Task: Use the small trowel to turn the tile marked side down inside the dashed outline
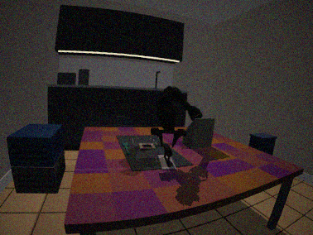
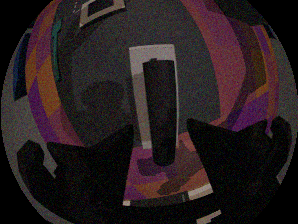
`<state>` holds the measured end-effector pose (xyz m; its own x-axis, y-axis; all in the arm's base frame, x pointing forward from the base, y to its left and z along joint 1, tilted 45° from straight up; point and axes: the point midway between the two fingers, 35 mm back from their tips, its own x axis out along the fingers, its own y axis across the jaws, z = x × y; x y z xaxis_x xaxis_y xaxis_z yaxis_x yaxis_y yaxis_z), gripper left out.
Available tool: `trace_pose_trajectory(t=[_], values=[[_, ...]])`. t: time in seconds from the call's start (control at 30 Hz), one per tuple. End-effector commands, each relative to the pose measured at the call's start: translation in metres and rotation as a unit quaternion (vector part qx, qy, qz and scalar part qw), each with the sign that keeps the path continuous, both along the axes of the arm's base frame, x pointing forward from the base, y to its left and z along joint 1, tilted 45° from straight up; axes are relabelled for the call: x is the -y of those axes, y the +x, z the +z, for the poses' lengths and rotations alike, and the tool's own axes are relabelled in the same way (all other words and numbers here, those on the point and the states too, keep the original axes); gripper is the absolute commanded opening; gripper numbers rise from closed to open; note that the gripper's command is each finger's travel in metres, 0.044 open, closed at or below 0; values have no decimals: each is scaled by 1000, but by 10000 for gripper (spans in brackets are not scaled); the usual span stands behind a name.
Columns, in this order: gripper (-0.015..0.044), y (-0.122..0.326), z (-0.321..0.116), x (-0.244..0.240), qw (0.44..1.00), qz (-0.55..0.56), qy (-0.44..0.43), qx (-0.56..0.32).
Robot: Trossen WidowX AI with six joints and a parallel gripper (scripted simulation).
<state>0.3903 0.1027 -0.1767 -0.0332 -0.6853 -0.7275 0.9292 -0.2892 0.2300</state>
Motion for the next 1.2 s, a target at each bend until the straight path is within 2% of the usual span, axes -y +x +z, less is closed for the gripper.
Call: trace_pose_trajectory(t=[0.0, 0.33, 0.47, 0.63, 1.17], values=[[270, -4, -10, 9, 1000, 1, -6, -8], [270, -4, -16, 15, 1000, 1, -6, -8], [165, -4, -16, 15, 1000, 1, -6, -8], [132, -4, -16, 15, 1000, 1, -6, -8], [130, -4, -16, 15, 1000, 1, -6, -8]])
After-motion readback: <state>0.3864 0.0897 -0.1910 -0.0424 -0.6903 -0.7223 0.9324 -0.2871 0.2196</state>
